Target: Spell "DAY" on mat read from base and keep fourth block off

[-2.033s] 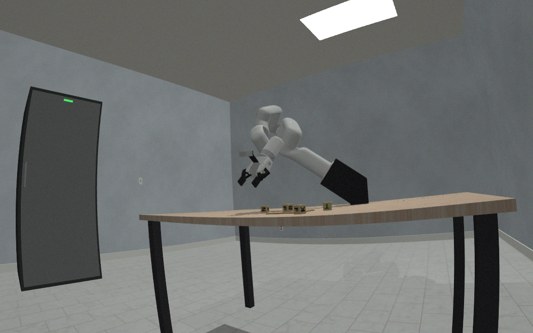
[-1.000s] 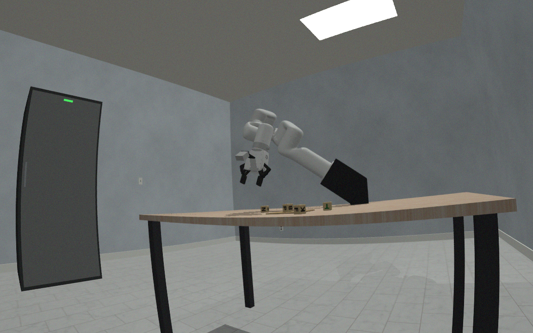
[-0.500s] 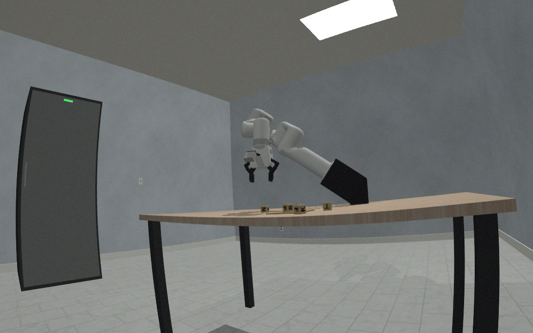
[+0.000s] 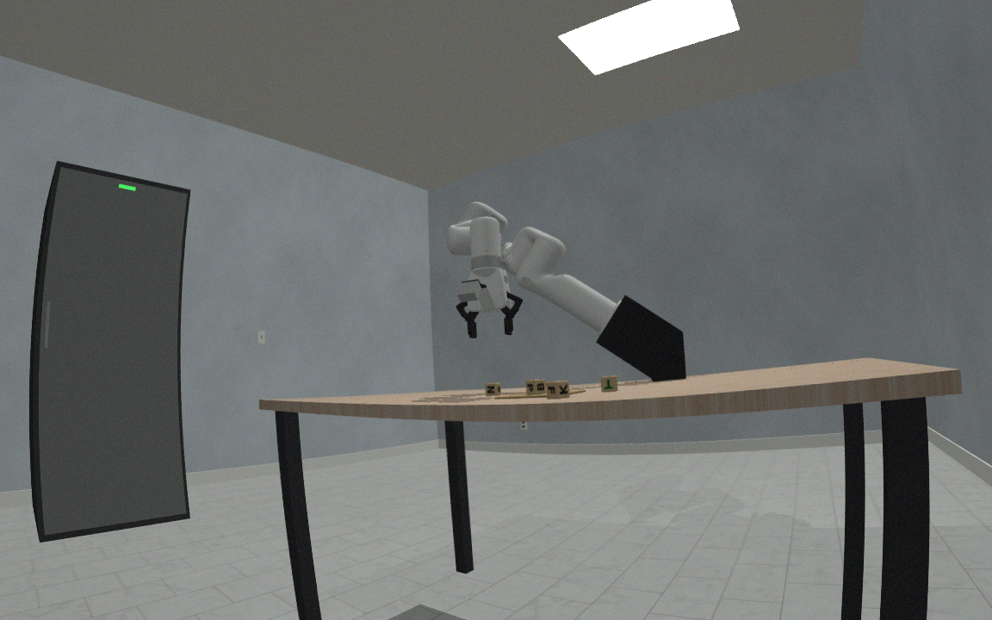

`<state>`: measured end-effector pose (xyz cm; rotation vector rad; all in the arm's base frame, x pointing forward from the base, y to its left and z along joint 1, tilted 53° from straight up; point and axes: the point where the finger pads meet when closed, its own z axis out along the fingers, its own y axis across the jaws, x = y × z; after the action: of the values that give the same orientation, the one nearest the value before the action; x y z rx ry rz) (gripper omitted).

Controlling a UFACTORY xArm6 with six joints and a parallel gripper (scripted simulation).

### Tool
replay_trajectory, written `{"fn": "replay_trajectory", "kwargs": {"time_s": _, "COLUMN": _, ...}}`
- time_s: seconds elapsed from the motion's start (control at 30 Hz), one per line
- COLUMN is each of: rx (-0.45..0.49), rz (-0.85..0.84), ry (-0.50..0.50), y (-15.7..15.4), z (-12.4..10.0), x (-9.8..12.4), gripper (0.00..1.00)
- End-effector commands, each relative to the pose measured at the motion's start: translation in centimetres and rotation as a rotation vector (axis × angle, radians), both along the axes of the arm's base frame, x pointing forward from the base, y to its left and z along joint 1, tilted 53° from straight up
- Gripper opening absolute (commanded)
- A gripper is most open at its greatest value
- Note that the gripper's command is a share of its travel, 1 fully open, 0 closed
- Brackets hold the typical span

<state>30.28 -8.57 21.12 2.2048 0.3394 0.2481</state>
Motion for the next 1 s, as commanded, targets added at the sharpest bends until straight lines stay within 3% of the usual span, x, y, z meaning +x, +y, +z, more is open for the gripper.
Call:
{"fn": "replay_trajectory", "kwargs": {"time_s": 0.0, "rx": 0.001, "rz": 0.001, "ry": -0.001, "y": 0.1, "z": 0.1, "x": 0.1, "gripper": 1.0}}
{"fn": "replay_trajectory", "kwargs": {"time_s": 0.13, "rx": 0.0, "rz": 0.0, "ry": -0.003, "y": -0.2, "z": -0.1, "x": 0.2, "gripper": 1.0}}
{"fn": "replay_trajectory", "kwargs": {"time_s": 0.37, "rx": 0.002, "rz": -0.001, "ry": -0.002, "y": -3.2, "z": -2.6, "x": 1.5, "gripper": 1.0}}
{"fn": "replay_trajectory", "kwargs": {"time_s": 0.4, "rx": 0.002, "rz": -0.001, "ry": -0.002, "y": -3.2, "z": -2.6, "x": 1.5, "gripper": 0.69}}
{"fn": "replay_trajectory", "kwargs": {"time_s": 0.97, "rx": 0.002, "rz": -0.001, "ry": -0.002, "y": -3.2, "z": -2.6, "x": 1.5, "gripper": 0.69}}
